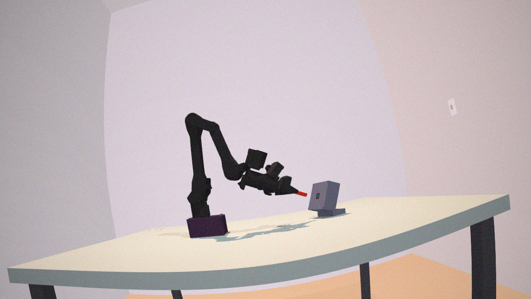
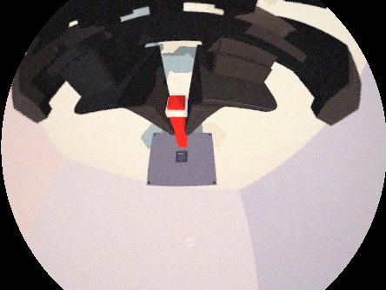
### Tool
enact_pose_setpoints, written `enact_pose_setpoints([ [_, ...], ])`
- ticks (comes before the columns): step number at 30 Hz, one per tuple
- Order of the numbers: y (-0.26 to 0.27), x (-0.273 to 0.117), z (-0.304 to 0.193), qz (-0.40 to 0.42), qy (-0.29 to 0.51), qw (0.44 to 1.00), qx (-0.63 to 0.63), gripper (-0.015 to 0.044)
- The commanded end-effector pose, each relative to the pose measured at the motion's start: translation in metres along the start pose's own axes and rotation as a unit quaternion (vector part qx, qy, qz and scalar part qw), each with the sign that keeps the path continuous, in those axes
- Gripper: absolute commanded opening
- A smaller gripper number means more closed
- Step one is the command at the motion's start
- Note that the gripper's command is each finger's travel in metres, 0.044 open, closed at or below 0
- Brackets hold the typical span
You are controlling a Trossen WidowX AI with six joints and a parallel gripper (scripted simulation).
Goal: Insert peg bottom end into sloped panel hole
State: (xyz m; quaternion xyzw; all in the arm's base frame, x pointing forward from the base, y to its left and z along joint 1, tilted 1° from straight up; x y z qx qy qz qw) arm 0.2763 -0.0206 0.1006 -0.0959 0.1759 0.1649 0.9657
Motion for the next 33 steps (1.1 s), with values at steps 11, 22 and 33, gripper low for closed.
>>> enact_pose_setpoints([
  [11, -0.002, 0.011, 0.002, -0.008, -0.013, 1.0, -0.006, 0.0],
  [22, -0.002, 0.016, 0.001, -0.011, -0.02, 1.0, -0.009, 0.0],
  [33, -0.002, 0.024, -0.001, -0.012, -0.023, 1.0, -0.01, 0.0],
])
Point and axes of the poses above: the point midway between the two fingers, 35 mm back from their tips, its own x axis out along the fingers, its own y axis across the jaws, z = x × y, the point moved 8 cm from there along -x, back along the fingers, and after that the axes turned 8 degrees about -x, right-handed, at the moved point
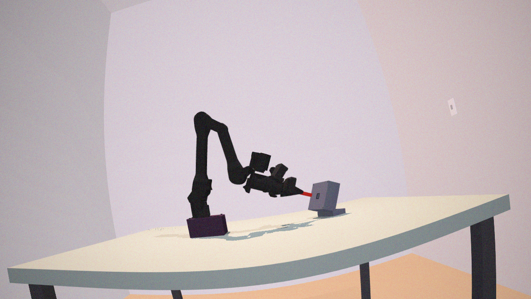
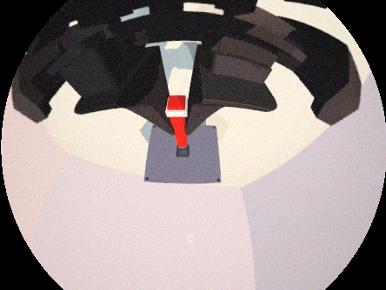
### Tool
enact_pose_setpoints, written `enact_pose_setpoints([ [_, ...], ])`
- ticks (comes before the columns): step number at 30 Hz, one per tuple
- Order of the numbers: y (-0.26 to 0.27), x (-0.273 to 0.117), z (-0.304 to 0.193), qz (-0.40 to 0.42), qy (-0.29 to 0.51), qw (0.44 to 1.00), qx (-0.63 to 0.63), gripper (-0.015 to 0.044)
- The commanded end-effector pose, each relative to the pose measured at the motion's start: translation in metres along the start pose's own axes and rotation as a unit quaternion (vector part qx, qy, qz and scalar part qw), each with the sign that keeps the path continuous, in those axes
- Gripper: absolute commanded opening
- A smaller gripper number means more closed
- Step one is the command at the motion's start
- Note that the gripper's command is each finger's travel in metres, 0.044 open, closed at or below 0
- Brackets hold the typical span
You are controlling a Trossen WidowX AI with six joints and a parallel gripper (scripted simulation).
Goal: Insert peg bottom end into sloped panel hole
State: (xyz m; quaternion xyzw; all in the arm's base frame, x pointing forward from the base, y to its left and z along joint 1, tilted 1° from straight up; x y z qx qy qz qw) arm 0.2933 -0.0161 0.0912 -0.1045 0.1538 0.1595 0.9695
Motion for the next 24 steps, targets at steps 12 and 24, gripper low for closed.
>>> enact_pose_setpoints([
  [12, -0.001, 0.02, 0.001, -0.003, -0.004, 1.0, 0.001, 0.0],
  [24, 0.0, 0.019, -0.001, 0.0, -0.001, 1.0, 0.0, 0.0],
])
Point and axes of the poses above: the point midway between the two fingers, 35 mm back from their tips, its own x axis out along the fingers, its own y axis across the jaws, z = x × y, the point moved 8 cm from there along -x, back along the fingers, and after that the axes turned 8 degrees about -x, right-handed, at the moved point
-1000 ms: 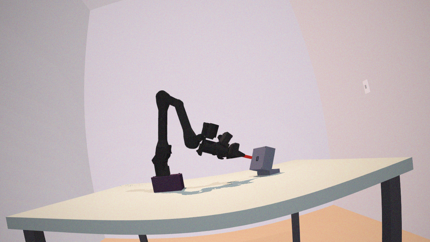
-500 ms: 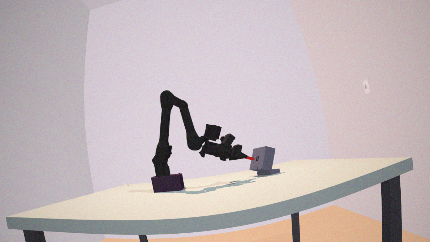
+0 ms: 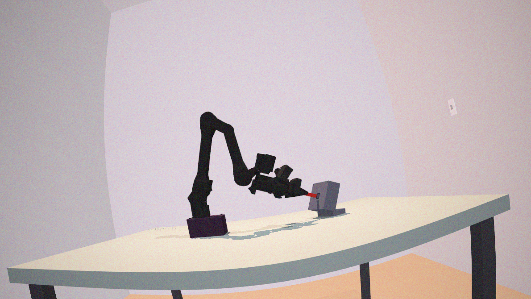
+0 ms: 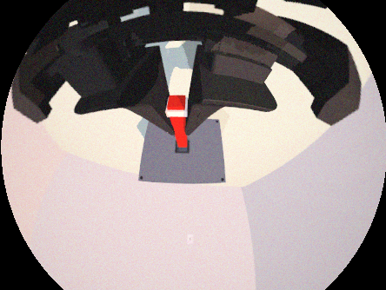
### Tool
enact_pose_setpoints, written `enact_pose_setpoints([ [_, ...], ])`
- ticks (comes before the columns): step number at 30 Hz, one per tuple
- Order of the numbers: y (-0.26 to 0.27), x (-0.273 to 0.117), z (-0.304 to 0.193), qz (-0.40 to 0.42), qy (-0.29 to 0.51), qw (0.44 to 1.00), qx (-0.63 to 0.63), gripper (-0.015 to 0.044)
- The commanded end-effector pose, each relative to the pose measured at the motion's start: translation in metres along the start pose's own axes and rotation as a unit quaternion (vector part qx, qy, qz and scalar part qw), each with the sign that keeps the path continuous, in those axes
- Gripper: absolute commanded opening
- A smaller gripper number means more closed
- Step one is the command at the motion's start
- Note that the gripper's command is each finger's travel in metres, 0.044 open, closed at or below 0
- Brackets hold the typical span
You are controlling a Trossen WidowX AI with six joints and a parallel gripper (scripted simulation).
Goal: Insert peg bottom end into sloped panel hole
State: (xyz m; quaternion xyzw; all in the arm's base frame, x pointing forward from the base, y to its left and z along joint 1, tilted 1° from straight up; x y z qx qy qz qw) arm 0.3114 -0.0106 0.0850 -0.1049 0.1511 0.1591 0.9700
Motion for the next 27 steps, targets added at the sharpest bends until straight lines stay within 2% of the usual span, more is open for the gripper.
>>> enact_pose_setpoints([
  [1, 0.0006, -0.0009, -0.0012, 0.001, 0.002, 1.0, 0.001, 0.0],
  [27, -0.0021, 0.0014, 0.0042, 0.001, 0.001, 1.0, 0.001, 0.0],
])
Point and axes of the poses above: the point midway between the two fingers, 35 mm back from their tips, its own x axis out along the fingers, its own y axis across the jaws, z = x × y, the point moved 8 cm from there along -x, back along the fingers, and after that the axes turned 8 degrees about -x, right-handed, at the moved point
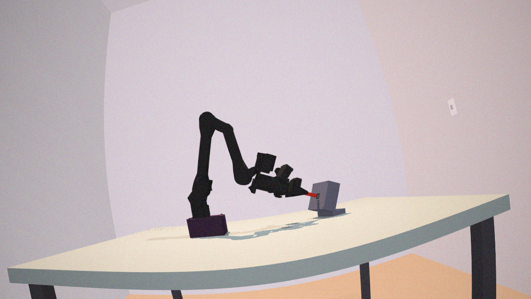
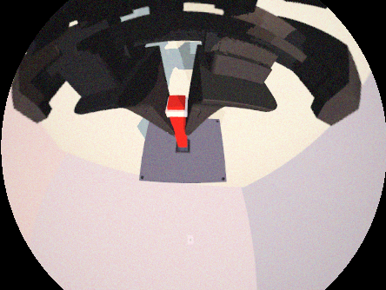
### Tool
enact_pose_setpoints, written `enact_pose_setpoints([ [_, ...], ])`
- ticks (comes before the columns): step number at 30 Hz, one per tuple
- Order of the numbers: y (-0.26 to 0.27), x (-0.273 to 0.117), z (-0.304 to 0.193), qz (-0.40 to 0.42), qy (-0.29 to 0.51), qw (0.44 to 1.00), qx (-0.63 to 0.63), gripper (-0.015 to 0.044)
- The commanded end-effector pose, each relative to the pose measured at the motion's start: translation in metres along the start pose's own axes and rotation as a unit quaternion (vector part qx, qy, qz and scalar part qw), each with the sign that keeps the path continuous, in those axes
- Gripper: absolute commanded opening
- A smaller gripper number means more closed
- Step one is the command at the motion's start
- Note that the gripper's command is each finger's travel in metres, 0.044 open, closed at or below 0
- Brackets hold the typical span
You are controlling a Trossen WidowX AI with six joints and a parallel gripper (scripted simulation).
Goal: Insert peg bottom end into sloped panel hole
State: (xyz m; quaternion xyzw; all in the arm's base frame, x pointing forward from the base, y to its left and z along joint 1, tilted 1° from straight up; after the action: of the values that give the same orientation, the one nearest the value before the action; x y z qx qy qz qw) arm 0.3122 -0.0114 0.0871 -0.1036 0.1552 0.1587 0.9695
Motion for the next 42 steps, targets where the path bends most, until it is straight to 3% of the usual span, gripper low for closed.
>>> enact_pose_setpoints([
  [1, -0.0007, 0.0017, 0.0022, 0.0, -0.002, 1.0, -0.001, 0.0],
  [42, -0.0012, 0.0084, 0.0023, 0.0, -0.003, 1.0, -0.001, 0.0],
])
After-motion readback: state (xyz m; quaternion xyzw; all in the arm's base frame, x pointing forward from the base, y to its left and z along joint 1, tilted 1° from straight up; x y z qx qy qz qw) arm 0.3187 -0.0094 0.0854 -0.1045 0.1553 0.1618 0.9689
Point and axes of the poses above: the point midway between the two fingers, 35 mm back from their tips, its own x axis out along the fingers, its own y axis across the jaws, z = x × y, the point moved 8 cm from there along -x, back along the fingers, and after that the axes turned 8 degrees about -x, right-handed, at the moved point
